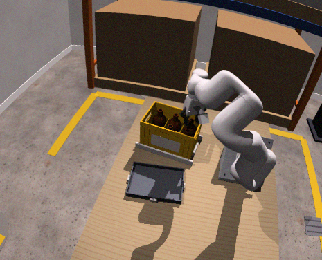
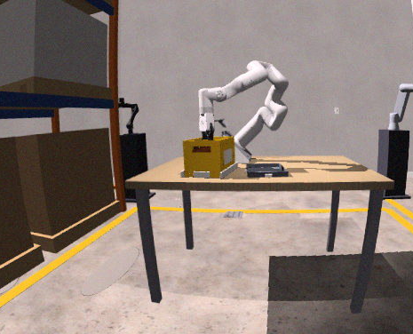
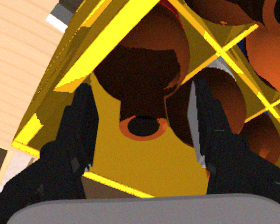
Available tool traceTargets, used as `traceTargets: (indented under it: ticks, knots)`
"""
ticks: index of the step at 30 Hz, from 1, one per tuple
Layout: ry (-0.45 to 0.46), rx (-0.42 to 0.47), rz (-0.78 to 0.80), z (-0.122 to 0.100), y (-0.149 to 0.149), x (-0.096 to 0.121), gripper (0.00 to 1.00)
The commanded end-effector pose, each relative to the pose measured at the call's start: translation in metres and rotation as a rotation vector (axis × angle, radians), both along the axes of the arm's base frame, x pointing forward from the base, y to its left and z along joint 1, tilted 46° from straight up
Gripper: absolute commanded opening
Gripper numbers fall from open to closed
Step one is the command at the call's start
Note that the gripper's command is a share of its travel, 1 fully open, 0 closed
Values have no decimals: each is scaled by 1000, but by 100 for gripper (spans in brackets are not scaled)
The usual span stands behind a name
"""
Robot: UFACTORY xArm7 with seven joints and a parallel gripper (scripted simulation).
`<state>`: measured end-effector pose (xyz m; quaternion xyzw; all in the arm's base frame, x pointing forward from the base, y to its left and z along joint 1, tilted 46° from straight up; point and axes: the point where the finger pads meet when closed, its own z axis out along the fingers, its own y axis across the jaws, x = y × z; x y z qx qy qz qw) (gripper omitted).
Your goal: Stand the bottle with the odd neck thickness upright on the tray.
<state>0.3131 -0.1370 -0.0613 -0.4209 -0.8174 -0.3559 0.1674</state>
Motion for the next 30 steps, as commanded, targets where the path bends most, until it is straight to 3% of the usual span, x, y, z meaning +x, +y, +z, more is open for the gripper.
traceTargets:
  ticks: [1,30]
  knots:
    - [-2,-4,-3,1,-2,1,65]
    - [-2,-4,-3,10,-12,0,65]
